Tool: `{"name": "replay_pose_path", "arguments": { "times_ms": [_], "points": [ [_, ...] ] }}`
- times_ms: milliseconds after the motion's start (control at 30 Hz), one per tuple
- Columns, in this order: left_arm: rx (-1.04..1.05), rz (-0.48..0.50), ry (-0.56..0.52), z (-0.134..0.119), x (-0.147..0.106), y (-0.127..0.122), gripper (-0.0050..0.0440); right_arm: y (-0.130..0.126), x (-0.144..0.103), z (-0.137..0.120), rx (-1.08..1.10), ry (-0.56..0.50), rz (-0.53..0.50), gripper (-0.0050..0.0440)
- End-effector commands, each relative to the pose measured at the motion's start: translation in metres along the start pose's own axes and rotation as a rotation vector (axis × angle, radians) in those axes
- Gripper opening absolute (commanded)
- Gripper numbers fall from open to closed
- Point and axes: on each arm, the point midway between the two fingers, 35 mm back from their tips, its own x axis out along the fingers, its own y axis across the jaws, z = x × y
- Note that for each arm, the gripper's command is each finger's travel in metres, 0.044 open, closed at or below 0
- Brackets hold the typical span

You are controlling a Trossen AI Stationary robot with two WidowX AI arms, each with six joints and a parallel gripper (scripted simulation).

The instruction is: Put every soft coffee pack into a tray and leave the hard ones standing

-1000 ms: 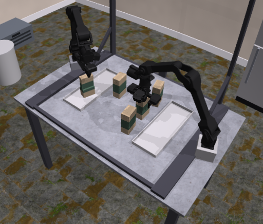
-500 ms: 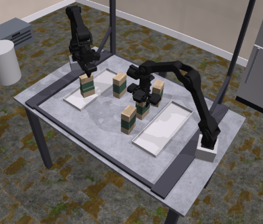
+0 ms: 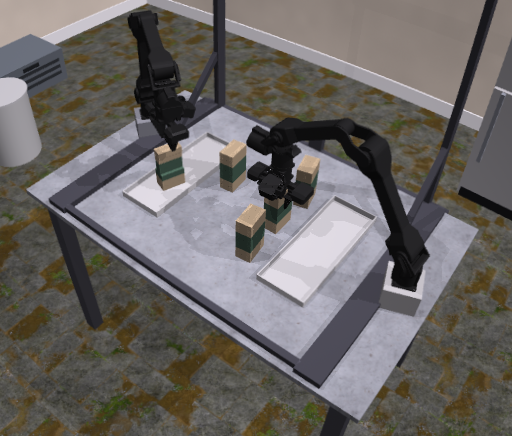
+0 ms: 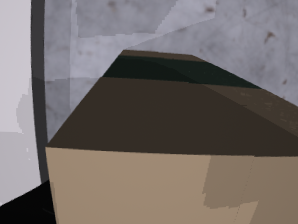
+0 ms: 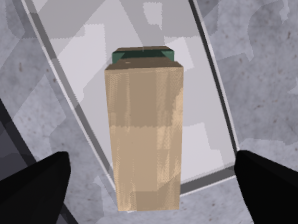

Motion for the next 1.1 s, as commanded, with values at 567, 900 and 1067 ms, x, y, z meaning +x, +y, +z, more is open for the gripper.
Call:
{"name": "replay_pose_path", "arguments": {
  "times_ms": [567, 900, 1067],
  "points": [
    [0.006, -0.025, 0.006, -0.001, -0.0079, -0.0034, 0.0354, -0.0018, -0.0062, 0.0, -0.002, 0.0, -0.021, 0.0358],
    [0.006, -0.025, 0.006, -0.001, -0.0079, -0.0034, 0.0354, -0.0018, -0.0062, 0.0, -0.002, 0.0, -0.021, 0.0358],
    [0.006, -0.025, 0.006, -0.001, -0.0079, -0.0034, 0.0354, -0.0018, -0.0062, 0.0, -0.002, 0.0, -0.021, 0.0358]
  ]
}}
